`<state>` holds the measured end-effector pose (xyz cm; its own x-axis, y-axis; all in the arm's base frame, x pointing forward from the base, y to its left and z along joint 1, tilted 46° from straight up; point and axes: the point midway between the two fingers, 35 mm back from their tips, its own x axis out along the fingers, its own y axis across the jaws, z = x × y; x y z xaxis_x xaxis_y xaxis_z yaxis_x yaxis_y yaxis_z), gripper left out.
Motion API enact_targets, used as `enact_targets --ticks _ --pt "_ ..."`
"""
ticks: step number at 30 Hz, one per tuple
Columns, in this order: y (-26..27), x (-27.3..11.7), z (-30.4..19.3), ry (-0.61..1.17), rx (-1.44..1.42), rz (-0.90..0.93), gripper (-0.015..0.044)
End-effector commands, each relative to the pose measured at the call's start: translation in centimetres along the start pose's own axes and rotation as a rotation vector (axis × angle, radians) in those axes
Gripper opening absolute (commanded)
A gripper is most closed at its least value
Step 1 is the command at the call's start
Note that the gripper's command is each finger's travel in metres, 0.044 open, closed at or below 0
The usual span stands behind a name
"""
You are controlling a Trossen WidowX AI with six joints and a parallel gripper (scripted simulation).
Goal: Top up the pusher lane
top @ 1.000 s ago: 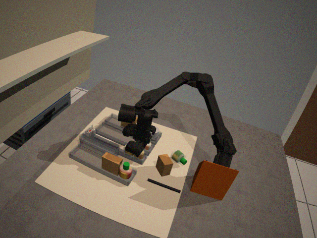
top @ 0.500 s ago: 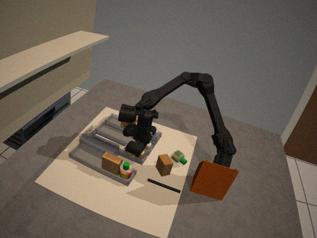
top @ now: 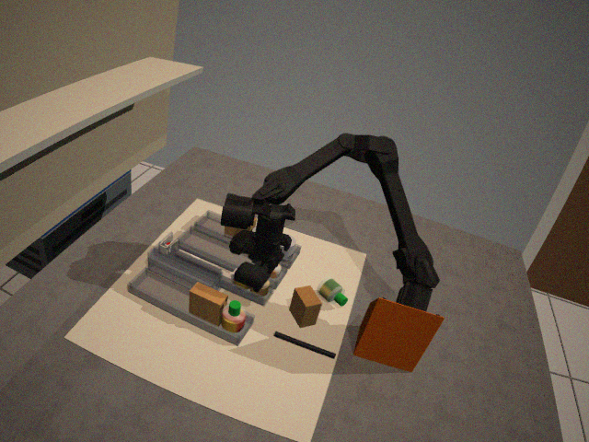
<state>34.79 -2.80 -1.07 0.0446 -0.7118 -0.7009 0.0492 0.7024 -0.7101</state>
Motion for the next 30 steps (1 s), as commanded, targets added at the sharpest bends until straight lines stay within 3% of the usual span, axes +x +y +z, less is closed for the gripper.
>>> enact_targets --ticks 1,30 --pt "-0.19 0.02 0.17 -0.009 0.011 -0.007 0.0" --pt "0.01 0.02 -0.45 -0.008 0.01 -0.007 0.0"
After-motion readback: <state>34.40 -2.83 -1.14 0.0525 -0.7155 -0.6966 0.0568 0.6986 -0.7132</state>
